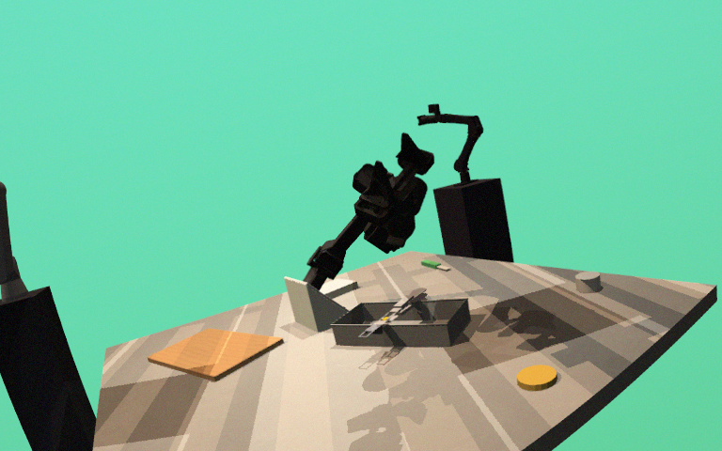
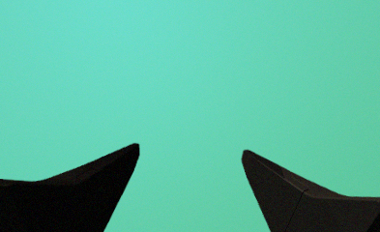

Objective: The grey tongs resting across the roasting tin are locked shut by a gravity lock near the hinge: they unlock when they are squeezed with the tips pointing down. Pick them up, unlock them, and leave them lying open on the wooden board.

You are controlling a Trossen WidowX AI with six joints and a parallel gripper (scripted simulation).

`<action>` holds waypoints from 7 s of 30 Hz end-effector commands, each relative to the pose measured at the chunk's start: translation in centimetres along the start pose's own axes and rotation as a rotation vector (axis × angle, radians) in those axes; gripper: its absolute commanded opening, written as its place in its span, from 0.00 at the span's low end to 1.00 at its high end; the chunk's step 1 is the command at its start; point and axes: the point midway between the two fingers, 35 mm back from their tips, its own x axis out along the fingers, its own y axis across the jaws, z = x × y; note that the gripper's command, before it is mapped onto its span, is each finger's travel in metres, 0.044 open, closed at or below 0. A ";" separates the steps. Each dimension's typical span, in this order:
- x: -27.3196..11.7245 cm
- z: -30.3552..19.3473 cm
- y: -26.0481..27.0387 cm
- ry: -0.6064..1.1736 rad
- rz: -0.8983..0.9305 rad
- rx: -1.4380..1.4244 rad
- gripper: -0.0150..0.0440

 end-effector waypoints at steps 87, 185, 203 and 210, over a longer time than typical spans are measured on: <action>-41.1 2.2 -6.7 1.680 -1.262 0.363 0.69; -36.8 4.4 -3.5 1.846 -1.622 -0.073 0.00; -35.0 5.8 -6.1 1.754 -1.691 -0.039 0.00; -32.9 7.8 -8.9 1.650 -1.773 -0.009 0.00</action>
